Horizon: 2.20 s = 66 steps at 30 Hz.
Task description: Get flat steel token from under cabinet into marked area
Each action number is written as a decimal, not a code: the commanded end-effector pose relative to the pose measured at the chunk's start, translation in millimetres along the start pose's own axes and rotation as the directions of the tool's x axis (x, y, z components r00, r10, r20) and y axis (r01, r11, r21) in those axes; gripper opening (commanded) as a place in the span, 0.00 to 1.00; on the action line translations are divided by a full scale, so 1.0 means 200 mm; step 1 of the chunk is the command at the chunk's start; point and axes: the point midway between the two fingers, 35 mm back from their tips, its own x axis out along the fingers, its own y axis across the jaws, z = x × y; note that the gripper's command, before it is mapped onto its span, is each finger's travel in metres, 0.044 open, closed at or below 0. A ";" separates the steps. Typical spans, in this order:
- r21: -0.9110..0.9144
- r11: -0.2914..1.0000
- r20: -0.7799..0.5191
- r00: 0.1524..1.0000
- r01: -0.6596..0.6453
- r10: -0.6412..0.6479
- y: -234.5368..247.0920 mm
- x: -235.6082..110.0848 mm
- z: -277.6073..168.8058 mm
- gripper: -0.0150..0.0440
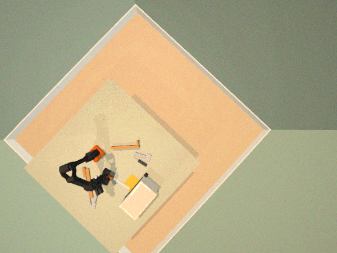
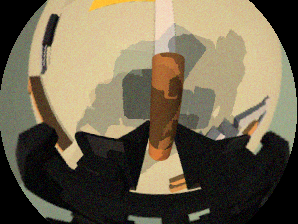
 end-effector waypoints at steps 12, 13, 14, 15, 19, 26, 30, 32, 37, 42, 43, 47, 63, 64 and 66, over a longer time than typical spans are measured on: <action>0.004 1.000 -0.001 1.000 0.003 -0.003 0.00 0.00 0.11 0.25; 0.004 1.000 -0.001 1.000 0.003 -0.003 0.00 0.00 0.12 0.25; 0.004 1.000 -0.001 1.000 0.003 -0.003 0.00 0.00 0.12 0.25; 0.004 1.000 -0.001 1.000 0.003 -0.003 -0.01 0.00 0.13 0.25; 0.004 1.000 -0.001 1.000 0.003 -0.003 -0.01 0.00 0.16 0.25; 0.004 1.000 0.000 1.000 0.003 -0.003 -0.01 -0.01 0.20 0.25; 0.004 1.000 0.000 1.000 0.003 -0.003 -0.01 -0.01 0.23 0.25; 0.004 1.000 0.000 1.000 0.003 -0.003 -0.01 -0.01 0.24 0.25; 0.004 1.000 0.001 1.000 0.003 -0.003 -0.01 -0.01 0.27 0.25; 0.004 1.000 0.001 1.000 0.003 -0.003 -0.01 -0.01 0.30 0.25; 0.004 1.000 0.001 1.000 0.003 -0.003 -0.01 -0.01 0.31 0.25; 0.004 1.000 0.002 1.000 0.003 -0.003 -0.01 -0.01 0.33 0.25; 0.004 1.000 0.003 1.000 0.003 -0.003 -0.01 -0.01 0.43 0.25; 0.004 1.000 0.004 1.000 0.003 -0.003 -0.01 -0.01 0.43 0.25; 0.004 1.000 0.004 1.000 0.003 -0.003 -0.01 -0.01 0.45 0.25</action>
